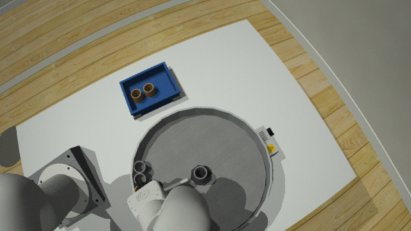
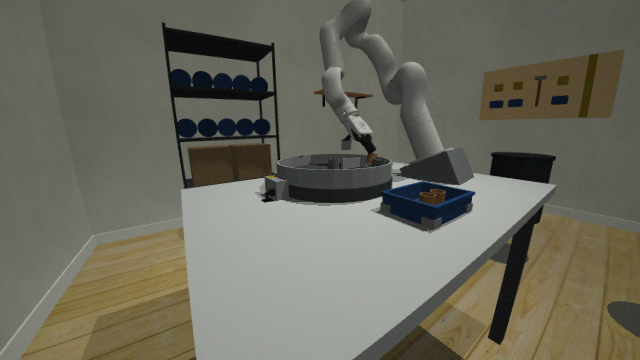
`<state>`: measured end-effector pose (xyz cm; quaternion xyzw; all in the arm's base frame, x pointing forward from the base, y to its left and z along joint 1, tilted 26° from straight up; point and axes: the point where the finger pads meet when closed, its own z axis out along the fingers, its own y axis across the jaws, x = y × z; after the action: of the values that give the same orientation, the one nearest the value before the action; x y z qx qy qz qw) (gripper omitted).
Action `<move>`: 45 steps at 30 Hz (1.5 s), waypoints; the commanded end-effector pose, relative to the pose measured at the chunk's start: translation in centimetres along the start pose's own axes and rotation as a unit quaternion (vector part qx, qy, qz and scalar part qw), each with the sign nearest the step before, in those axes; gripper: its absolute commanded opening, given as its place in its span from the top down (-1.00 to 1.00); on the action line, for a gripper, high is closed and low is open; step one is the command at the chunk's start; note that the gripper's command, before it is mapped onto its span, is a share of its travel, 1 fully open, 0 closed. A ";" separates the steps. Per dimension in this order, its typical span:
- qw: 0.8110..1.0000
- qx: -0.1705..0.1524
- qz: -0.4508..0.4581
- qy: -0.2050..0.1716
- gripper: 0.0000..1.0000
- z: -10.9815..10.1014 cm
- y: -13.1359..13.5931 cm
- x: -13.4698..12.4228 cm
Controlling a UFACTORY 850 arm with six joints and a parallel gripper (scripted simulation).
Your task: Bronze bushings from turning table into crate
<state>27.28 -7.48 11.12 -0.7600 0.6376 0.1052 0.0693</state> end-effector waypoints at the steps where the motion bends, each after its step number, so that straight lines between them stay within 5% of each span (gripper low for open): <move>1: 1.000 0.000 0.000 0.001 1.00 -1.7 -0.1 -1.3; 9: 1.000 0.000 0.000 0.001 1.00 -3.5 -0.1 -2.8; 32: 1.000 0.000 0.000 0.001 1.00 -3.4 -0.4 -3.1; 45: 1.000 0.000 0.000 0.001 1.00 -0.3 -4.7 -6.8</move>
<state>29.00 -2.71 14.07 -0.7602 0.6375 0.1056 0.0680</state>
